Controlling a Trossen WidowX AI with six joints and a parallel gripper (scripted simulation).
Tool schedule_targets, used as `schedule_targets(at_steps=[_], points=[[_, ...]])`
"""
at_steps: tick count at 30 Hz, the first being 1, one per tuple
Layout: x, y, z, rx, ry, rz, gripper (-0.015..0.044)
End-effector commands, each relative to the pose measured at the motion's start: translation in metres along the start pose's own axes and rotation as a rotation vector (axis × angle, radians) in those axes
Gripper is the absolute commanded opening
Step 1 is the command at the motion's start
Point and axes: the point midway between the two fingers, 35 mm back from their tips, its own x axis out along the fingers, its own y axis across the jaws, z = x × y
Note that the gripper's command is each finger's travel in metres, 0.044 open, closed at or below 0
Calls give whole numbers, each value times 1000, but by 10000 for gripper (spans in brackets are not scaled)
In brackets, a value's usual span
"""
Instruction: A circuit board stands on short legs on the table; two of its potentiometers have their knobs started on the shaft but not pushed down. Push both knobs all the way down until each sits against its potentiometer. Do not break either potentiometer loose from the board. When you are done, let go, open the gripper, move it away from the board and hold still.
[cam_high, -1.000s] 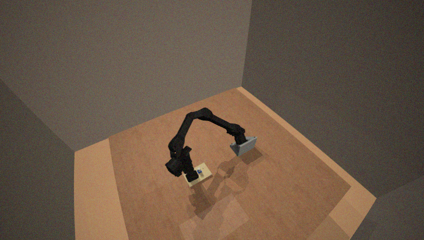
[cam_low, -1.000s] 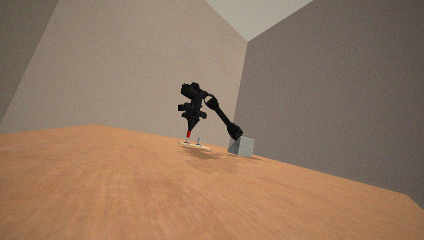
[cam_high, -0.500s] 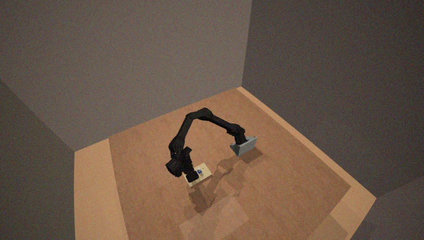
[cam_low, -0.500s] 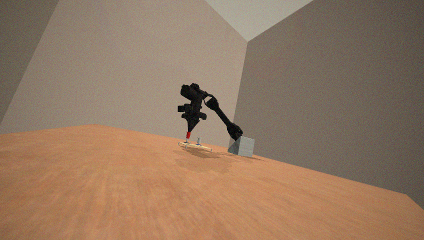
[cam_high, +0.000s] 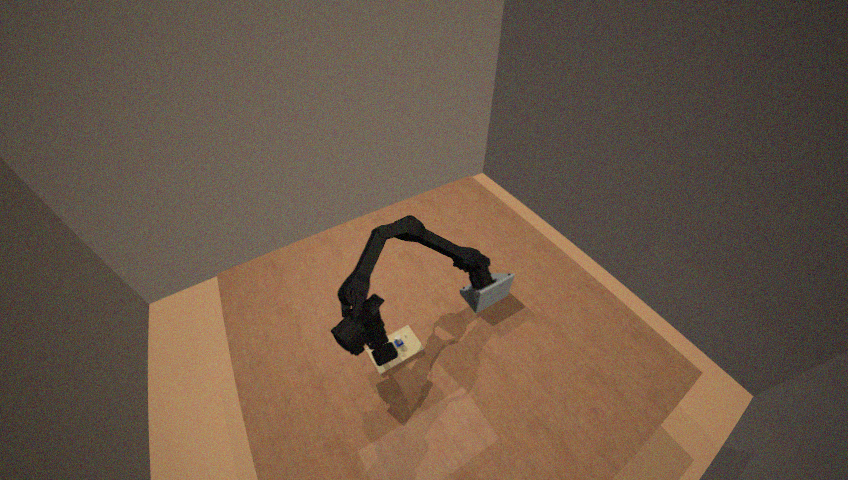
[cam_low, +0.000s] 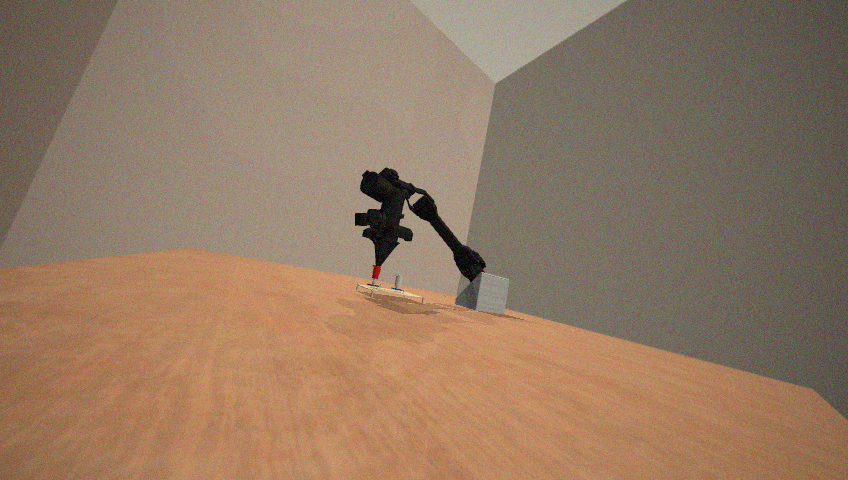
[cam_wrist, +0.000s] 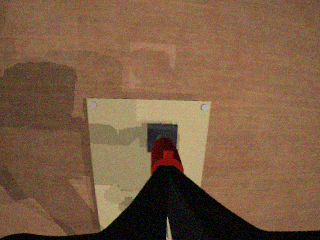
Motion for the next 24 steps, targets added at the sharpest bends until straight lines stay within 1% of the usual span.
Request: schedule_targets(at_steps=[1,24], points=[[4,-2,1,4,4,-1,0],[7,-2,1,4,4,-1,0]])
